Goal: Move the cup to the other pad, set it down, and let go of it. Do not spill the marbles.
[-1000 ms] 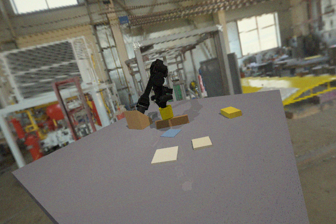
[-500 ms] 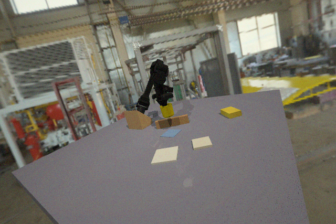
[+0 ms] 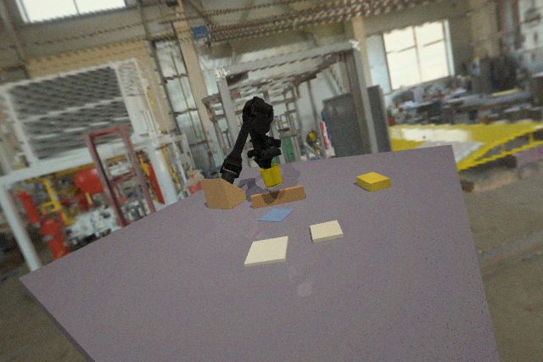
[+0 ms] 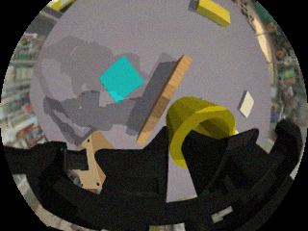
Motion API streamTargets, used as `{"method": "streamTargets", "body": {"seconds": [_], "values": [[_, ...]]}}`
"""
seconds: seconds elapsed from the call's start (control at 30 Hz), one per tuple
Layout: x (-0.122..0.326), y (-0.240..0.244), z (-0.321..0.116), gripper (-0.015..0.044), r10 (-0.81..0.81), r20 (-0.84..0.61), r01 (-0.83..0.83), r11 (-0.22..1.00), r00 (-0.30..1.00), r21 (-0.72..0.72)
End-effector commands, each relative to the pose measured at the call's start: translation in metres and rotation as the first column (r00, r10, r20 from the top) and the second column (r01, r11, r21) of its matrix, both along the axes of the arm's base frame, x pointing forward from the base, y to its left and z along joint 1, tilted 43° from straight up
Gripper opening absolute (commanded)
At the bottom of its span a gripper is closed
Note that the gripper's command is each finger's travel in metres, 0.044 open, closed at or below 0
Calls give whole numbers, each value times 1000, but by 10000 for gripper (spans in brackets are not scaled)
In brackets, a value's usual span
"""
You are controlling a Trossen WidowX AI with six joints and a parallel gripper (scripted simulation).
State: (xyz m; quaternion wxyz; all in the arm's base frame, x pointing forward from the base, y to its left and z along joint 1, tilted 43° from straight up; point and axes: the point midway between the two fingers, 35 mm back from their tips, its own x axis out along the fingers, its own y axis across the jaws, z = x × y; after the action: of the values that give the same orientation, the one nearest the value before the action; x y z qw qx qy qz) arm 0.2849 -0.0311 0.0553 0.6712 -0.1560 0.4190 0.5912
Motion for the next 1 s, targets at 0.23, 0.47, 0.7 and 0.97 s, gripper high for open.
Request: {"method": "streamTargets", "body": {"seconds": [0.23,0.47,0.7,0.97], "values": [[-15,15,13,0,-1,-14,1,1000,1000,9],[-22,23,22,0,-1,-14,1,1000,1000,10],[-29,31,30,0,-1,-15,1,1000,1000,10],[-38,40,39,0,-1,-16,1,1000,1000,11]]}}
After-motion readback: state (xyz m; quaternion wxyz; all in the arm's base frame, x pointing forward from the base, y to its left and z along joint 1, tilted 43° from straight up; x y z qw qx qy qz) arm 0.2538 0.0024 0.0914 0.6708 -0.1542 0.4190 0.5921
